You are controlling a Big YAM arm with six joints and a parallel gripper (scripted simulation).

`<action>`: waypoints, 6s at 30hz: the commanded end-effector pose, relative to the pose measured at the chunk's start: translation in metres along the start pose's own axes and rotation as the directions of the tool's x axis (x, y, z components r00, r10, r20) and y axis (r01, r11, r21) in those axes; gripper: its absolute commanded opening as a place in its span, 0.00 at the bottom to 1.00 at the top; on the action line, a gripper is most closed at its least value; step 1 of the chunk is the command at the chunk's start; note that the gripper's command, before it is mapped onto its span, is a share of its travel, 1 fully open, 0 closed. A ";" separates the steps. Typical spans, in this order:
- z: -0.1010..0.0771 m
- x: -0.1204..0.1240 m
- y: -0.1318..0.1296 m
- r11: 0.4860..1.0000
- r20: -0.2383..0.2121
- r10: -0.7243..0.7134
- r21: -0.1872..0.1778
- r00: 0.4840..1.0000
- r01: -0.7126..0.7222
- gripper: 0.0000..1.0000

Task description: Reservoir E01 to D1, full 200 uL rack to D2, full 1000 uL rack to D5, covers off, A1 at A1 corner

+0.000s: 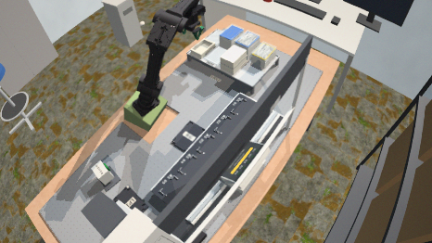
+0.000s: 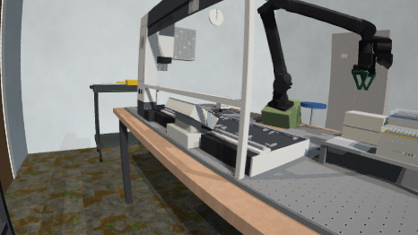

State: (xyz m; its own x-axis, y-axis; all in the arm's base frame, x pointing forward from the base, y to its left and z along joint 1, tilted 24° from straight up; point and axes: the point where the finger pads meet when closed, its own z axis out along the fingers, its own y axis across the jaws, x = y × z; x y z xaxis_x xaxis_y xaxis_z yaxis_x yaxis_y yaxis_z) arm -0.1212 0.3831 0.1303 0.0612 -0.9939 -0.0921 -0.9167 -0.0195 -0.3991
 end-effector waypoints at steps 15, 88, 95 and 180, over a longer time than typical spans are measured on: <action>-0.015 -0.092 0.000 1.000 0.034 -0.006 -0.009 0.999 0.007 1.00; 0.089 -0.086 0.004 1.000 0.016 -0.022 0.000 1.000 0.022 1.00; 0.102 -0.090 0.004 1.000 0.017 -0.018 -0.001 1.000 0.018 1.00; 0.098 -0.106 0.007 1.000 0.072 0.003 -0.017 0.997 -0.002 0.00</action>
State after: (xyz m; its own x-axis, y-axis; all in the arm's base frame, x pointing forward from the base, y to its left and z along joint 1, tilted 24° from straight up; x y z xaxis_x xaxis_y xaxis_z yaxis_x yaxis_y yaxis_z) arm -0.0784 0.4750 0.0118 0.0859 -0.9935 -0.0746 -0.9137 -0.0487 -0.4035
